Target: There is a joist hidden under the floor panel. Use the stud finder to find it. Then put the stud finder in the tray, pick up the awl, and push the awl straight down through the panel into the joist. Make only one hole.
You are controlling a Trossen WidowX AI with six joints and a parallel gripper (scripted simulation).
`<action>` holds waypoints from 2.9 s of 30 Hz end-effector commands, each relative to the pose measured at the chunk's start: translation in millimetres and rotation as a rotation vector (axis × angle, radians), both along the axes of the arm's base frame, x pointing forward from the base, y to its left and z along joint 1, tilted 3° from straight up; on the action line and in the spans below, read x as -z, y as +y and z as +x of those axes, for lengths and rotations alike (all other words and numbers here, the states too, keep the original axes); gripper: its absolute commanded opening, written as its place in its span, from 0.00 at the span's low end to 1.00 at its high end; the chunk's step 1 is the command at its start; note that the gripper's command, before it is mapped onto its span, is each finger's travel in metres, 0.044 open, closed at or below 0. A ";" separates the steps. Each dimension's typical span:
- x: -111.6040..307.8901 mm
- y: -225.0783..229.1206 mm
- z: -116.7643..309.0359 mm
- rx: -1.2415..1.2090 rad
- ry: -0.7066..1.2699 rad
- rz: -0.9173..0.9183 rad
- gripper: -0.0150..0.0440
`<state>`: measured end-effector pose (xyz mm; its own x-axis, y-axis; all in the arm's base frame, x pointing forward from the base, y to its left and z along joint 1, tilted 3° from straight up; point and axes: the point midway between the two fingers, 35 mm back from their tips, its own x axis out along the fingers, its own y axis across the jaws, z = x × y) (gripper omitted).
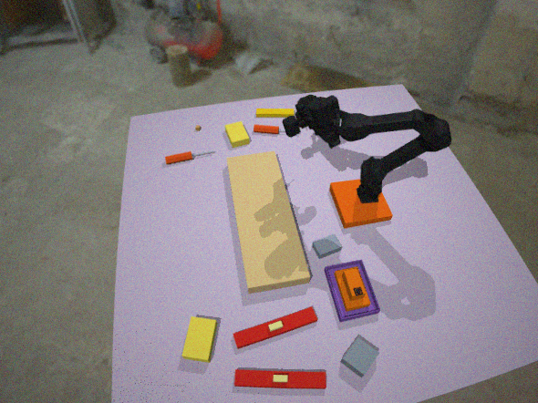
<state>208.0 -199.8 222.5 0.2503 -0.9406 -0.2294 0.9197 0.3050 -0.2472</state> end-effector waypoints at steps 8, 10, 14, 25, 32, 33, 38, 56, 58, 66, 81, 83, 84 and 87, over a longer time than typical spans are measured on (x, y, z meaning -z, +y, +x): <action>21.1 58.9 70.7 -0.391 -0.092 0.051 0.25; 24.3 72.5 81.2 -0.463 -0.109 0.061 0.25; 29.9 101.7 99.3 -0.608 -0.141 0.081 0.25; 41.8 192.4 127.1 -1.007 -0.223 0.137 0.25; 46.8 253.3 126.5 -1.263 -0.271 0.173 0.25; 47.3 260.4 125.4 -1.293 -0.276 0.177 0.25; 47.6 266.0 124.5 -1.317 -0.280 0.180 0.25; 53.0 266.4 125.2 -1.317 -0.280 0.180 0.25; 54.0 266.5 125.3 -1.317 -0.280 0.180 0.25; 57.7 266.8 125.6 -1.317 -0.280 0.180 0.25; 64.7 267.1 125.9 -1.317 -0.280 0.181 0.25; 65.6 267.2 126.0 -1.317 -0.280 0.181 0.25; 66.0 267.2 126.0 -1.317 -0.280 0.181 0.25; 67.4 267.2 126.0 -1.317 -0.280 0.181 0.25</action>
<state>334.0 67.3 155.4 0.9902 0.0675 -0.1225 -0.0633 0.9973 0.0371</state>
